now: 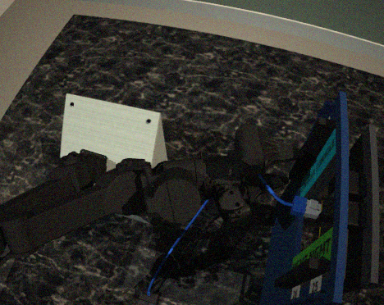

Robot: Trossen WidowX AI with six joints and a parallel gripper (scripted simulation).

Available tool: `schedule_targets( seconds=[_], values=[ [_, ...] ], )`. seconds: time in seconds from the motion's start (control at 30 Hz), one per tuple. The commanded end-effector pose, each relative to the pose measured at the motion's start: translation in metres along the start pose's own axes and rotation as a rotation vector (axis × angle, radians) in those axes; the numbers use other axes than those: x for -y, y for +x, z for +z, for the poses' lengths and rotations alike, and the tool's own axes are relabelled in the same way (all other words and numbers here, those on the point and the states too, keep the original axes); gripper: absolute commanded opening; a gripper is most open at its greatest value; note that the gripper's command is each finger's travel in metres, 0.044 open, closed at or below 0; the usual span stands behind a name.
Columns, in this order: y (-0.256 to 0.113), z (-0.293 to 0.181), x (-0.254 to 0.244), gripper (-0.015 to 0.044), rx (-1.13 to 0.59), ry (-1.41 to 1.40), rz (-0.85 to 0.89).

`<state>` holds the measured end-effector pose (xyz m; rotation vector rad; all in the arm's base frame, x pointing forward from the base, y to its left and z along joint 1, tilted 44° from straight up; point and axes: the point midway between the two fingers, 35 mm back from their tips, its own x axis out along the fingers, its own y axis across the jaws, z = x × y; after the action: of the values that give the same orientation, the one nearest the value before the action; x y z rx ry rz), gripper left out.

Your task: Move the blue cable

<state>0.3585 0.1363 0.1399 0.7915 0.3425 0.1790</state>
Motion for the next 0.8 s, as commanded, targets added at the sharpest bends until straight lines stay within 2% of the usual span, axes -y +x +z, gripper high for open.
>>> schedule_targets(
  seconds=[0.0, 0.77],
  values=[
    [-0.003, -0.001, 0.000, 0.0440, -0.001, 0.006, -0.003],
    [-0.017, -0.003, -0.004, 0.0440, -0.002, 0.007, -0.004]
  ],
)
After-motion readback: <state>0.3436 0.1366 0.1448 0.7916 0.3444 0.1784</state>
